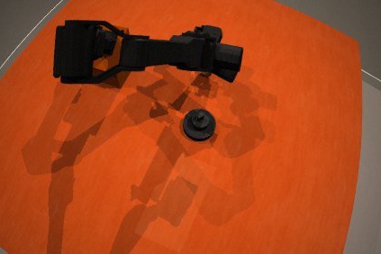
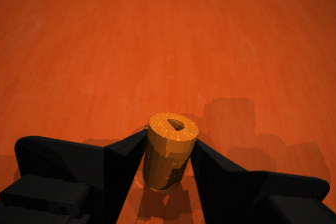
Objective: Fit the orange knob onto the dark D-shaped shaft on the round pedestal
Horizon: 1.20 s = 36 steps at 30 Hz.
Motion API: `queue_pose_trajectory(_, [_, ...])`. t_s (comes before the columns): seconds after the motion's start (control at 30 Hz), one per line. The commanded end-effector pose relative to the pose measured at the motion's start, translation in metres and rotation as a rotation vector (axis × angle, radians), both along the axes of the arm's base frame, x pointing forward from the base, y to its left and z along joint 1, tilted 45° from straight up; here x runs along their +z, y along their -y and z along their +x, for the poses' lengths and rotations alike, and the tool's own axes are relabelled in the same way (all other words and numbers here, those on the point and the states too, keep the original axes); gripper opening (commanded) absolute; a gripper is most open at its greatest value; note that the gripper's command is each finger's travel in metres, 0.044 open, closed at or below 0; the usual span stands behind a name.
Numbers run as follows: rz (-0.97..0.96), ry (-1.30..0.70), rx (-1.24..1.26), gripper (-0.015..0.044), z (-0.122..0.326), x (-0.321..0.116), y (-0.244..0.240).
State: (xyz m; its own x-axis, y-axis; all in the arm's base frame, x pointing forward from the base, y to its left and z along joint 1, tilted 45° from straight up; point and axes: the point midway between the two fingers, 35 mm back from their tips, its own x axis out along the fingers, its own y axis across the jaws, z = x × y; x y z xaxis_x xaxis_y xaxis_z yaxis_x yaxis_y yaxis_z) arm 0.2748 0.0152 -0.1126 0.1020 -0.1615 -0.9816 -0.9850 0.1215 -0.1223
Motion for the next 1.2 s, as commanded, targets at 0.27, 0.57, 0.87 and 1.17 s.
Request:
queue_pose_trajectory(0.27, [0.195, 0.023, 0.028, 0.0179, -0.003, 0.008, 0.011])
queue_pose_trajectory(0.57, [0.348, 0.039, 0.047, 0.0179, -0.005, 0.013, 0.020])
queue_pose_trajectory(0.87, [0.367, 0.042, 0.050, 0.0179, -0.006, 0.016, 0.023])
queue_pose_trajectory(1.17, [0.366, 0.041, 0.049, 0.0179, -0.007, 0.019, 0.027])
